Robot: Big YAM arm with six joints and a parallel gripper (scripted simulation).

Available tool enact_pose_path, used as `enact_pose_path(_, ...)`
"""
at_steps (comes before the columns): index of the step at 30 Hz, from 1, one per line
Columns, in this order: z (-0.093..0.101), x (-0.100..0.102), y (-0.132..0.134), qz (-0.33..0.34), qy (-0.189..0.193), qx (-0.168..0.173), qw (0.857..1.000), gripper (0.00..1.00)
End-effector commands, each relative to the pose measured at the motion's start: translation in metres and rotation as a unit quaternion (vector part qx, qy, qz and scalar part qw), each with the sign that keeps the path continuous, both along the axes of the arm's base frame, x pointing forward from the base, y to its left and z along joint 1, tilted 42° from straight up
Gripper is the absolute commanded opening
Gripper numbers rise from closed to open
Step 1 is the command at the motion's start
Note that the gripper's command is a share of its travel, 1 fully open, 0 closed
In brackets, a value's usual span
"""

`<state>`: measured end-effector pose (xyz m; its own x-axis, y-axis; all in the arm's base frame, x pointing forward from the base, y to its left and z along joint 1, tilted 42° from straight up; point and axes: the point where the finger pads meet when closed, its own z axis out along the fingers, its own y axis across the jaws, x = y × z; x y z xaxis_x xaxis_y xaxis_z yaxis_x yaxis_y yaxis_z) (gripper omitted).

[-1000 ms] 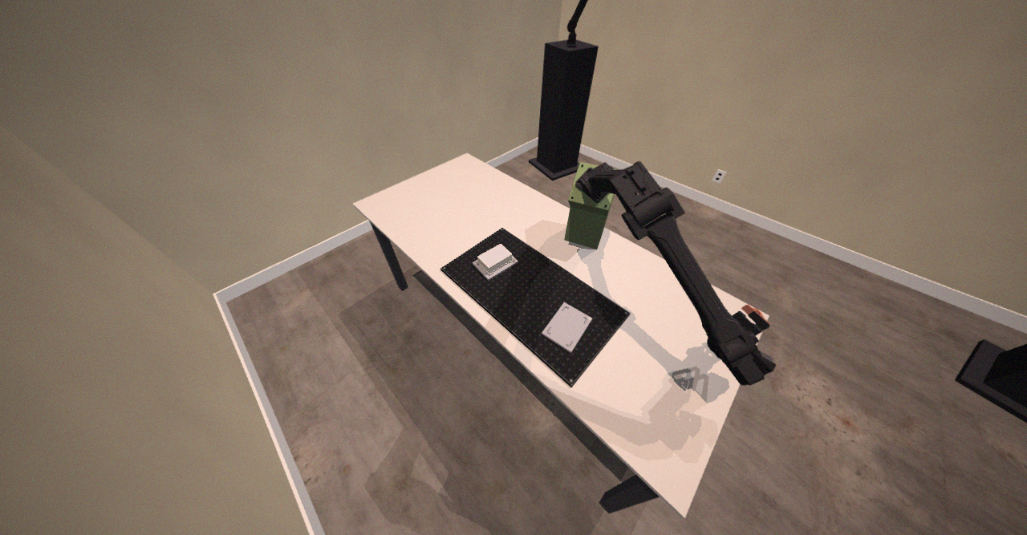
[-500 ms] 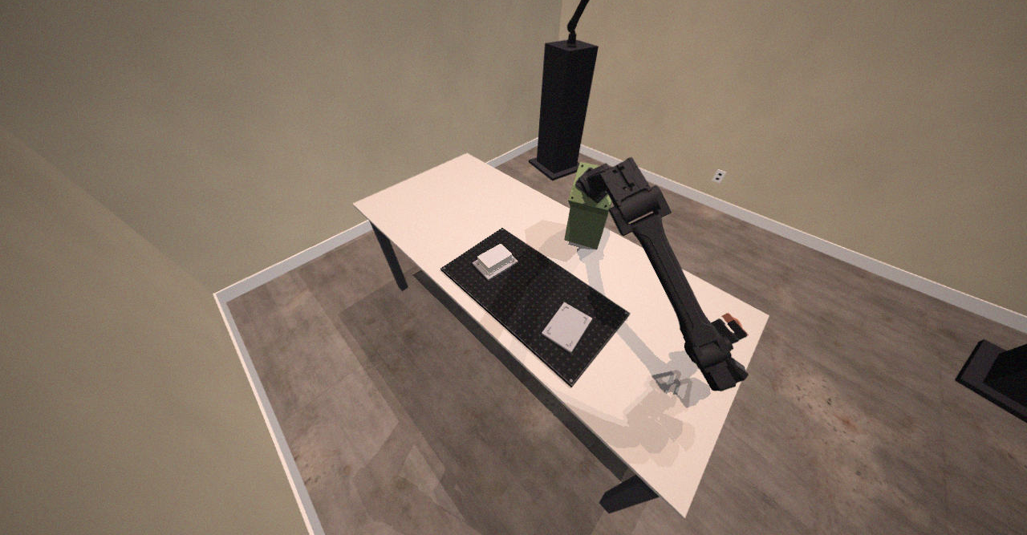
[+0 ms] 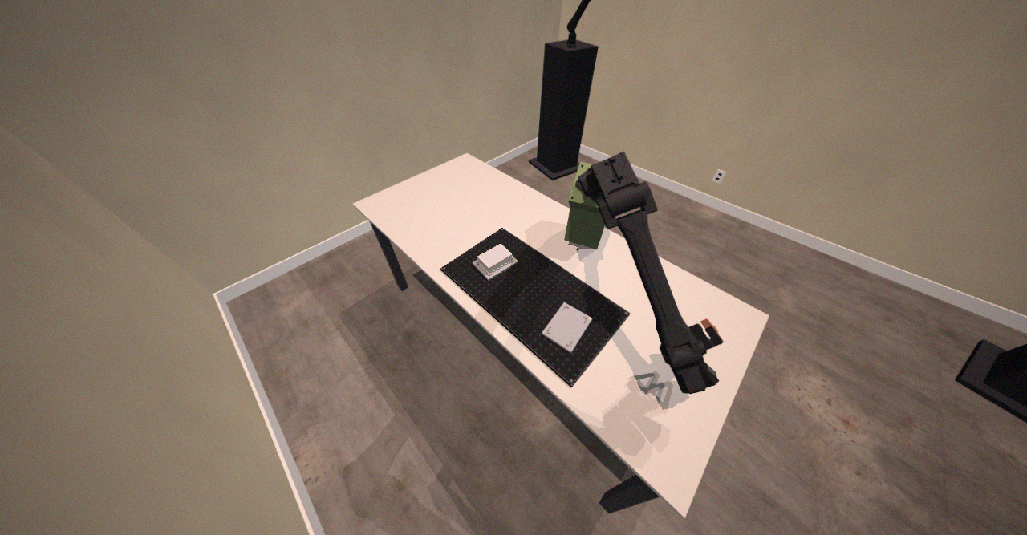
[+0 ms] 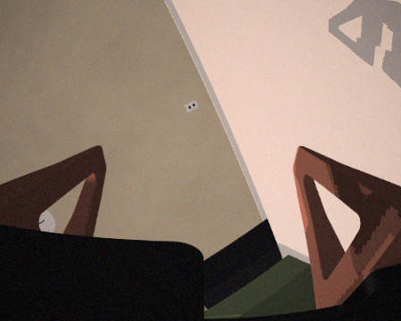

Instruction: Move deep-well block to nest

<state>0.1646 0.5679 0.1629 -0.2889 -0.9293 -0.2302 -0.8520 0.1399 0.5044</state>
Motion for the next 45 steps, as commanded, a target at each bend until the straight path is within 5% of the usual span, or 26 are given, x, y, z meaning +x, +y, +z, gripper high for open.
enact_pose_path(1,0.017,0.010,-0.007,-0.018,-0.013,0.012,1.000,1.00)
enact_pose_path(6,0.020,0.026,-0.027,-0.055,-0.018,-0.007,0.998,1.00)
enact_pose_path(8,0.034,0.038,-0.026,-0.045,-0.028,0.011,0.999,1.00)
enact_pose_path(16,0.026,0.059,-0.046,-0.045,-0.023,-0.002,0.999,1.00)
enact_pose_path(22,0.031,0.077,-0.073,-0.107,-0.035,-0.021,0.993,1.00)
enact_pose_path(24,0.043,0.088,-0.073,-0.098,-0.045,-0.005,0.994,1.00)
enact_pose_path(27,0.030,0.099,-0.083,-0.097,-0.038,-0.019,0.994,1.00)
enact_pose_path(31,0.038,0.110,-0.102,-0.160,-0.058,-0.025,0.985,1.00)
enact_pose_path(40,0.038,0.127,-0.132,-0.149,-0.052,-0.036,0.987,1.00)
enact_pose_path(45,0.045,0.143,-0.151,-0.212,-0.071,-0.045,0.974,1.00)
